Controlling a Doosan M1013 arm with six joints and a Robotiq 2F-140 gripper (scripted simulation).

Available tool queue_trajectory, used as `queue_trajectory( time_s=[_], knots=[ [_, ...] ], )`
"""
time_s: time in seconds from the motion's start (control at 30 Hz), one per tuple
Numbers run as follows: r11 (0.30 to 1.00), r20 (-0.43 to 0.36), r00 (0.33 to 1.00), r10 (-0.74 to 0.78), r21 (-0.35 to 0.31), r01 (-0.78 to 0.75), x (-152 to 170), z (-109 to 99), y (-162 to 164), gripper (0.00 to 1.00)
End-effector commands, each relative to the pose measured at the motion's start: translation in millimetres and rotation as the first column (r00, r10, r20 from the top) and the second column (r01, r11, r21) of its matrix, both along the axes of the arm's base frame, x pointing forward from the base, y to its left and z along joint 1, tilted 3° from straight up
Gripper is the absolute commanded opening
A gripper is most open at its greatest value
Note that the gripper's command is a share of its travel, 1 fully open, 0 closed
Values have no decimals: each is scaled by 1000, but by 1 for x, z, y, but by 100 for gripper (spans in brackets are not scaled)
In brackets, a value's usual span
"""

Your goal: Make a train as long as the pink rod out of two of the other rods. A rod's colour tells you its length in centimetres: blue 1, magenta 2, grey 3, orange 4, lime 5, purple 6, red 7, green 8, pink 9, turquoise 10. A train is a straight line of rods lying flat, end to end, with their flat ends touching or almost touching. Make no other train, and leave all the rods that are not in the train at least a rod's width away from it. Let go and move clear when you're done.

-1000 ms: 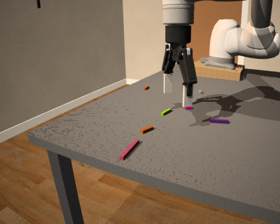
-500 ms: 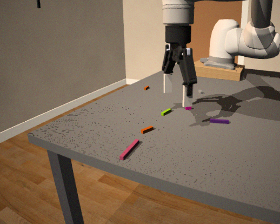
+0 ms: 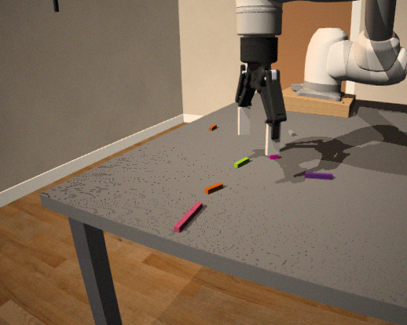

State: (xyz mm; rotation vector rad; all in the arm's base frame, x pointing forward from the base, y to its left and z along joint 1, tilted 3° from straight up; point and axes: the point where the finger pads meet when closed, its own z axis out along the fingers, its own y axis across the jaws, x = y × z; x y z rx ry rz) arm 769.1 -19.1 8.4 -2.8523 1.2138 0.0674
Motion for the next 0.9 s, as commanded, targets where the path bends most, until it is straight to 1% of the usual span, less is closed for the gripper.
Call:
queue_trajectory(
  time_s=[0.0,0.77,0.8,0.87],
  knots=[
    [1000,0,1000,0,0,0,0,0,0,100],
    [1000,0,1000,5,0,-5,2,0,0,100],
    [999,2,999,32,1,-32,10,2,-3,100],
    [990,8,989,144,3,-144,43,7,-15,100]
  ],
)
